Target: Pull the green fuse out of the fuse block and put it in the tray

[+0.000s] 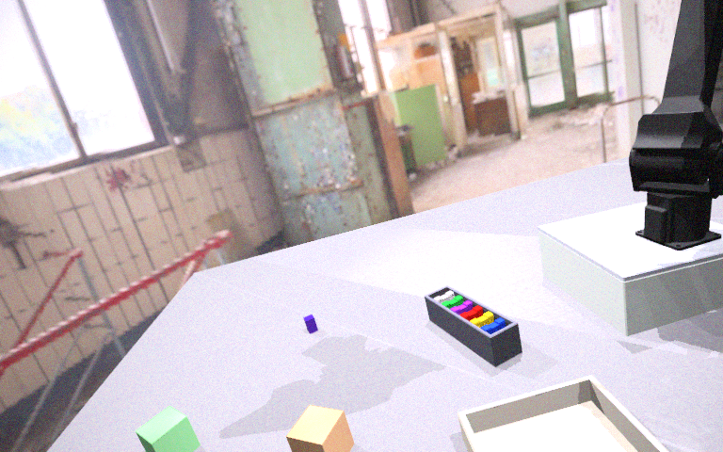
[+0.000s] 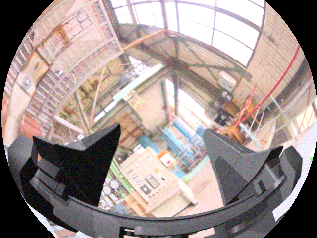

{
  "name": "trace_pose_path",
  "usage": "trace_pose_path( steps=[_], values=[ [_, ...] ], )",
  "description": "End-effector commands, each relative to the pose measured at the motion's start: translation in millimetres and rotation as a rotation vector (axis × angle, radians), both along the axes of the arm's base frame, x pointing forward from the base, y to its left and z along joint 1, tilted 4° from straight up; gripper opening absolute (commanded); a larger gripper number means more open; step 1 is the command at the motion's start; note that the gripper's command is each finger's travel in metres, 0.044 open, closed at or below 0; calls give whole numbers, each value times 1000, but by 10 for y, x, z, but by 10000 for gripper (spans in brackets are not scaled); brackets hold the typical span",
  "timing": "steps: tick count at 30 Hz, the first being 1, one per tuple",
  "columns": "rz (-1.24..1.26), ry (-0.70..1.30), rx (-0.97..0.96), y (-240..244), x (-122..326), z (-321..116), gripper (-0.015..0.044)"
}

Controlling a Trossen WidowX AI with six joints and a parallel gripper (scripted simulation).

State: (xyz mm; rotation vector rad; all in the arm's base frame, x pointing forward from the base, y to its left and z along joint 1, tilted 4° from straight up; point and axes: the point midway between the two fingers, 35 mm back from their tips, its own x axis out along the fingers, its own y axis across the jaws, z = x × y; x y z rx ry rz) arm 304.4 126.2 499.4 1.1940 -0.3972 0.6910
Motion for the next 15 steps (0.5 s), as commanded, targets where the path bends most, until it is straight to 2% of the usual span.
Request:
trace_pose_path(
  steps=[1,5,12,15],
  values=[
    [-4,3,-4,-1,11,-10,374],
    [-87,82,-111,-45,254,-253,269],
    [-301,364,-479,-350,901,-1171,85],
    [-359,500,-650,-538,1092,-1622,74]
  ],
)
